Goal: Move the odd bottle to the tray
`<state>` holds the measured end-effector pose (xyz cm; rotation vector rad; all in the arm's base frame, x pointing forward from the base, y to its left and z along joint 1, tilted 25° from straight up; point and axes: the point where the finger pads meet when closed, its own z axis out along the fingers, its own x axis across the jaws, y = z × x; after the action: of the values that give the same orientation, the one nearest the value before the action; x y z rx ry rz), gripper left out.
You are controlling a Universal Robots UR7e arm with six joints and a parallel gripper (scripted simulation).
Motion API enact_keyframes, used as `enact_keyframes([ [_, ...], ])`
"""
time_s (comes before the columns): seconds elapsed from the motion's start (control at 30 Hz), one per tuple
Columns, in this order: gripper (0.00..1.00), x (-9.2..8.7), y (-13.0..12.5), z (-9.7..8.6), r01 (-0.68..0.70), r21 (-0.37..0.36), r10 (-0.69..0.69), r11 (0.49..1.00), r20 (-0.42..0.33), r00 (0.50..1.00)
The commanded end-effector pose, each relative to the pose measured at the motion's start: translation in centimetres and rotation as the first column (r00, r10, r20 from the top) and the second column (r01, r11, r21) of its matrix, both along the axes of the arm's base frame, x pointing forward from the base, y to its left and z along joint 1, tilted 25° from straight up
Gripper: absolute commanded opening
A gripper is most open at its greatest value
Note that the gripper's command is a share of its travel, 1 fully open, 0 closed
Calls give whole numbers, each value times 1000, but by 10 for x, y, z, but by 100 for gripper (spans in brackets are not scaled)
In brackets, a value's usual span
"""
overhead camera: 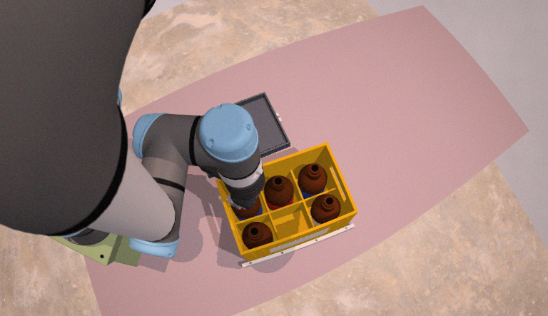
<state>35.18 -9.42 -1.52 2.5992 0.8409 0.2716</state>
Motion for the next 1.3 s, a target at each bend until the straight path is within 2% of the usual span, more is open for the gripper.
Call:
enact_keyframes([
  [0.0,100,-6,7,13,-2,3,2,1000,-6,1000],
  [0.73,100,-16,19,55,-2,0,2,1000,0,1000],
  [1.27,100,-19,21,63,-2,0,2,1000,0,1000],
])
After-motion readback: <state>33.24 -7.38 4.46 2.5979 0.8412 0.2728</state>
